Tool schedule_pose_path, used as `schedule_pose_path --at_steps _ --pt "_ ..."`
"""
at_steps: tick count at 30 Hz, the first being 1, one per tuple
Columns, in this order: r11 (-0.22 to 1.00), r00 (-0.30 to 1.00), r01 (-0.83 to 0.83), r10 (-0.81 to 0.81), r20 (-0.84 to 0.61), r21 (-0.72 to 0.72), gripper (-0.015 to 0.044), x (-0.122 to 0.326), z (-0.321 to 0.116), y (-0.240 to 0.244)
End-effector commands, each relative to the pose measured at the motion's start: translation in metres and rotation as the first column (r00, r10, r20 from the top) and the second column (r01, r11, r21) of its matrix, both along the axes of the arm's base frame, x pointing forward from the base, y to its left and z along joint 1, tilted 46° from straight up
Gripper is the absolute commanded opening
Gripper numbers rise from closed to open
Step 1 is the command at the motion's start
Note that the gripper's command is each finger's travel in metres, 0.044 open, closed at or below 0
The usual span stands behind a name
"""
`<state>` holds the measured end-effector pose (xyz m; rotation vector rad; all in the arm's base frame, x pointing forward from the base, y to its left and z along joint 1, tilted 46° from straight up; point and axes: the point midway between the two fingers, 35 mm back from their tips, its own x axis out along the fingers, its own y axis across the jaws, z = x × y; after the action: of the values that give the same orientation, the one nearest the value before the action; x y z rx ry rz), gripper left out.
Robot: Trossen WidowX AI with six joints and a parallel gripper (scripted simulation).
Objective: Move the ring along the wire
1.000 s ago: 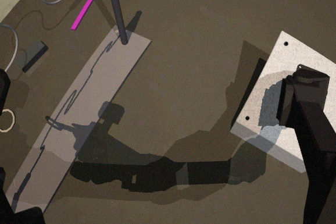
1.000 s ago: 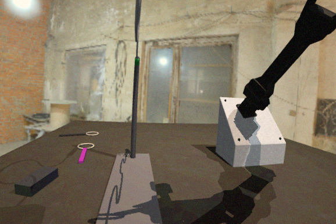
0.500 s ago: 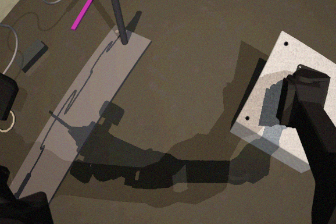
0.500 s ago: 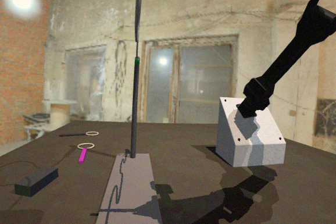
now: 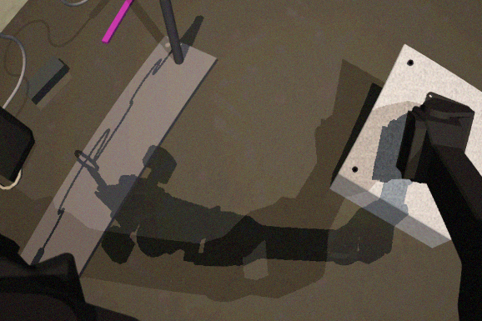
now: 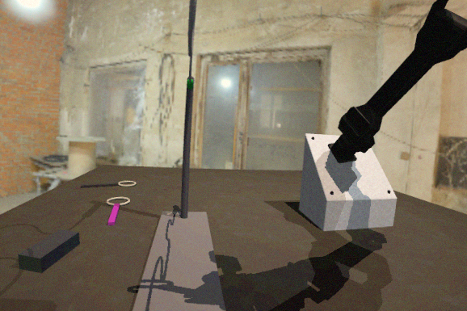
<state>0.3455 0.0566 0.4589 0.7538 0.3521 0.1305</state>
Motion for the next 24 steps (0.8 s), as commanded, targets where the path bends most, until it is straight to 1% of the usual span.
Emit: schedule_pose_path --at_steps 1,24 --pt "0.998 1.0 -0.003 0.002 0.016 0.06 -0.015 -0.0013 0.0027 0.0006" --pt "0.94 0.997 -0.036 0.011 0.076 0.34 -0.015 -0.0005 0.0103 0.0068"
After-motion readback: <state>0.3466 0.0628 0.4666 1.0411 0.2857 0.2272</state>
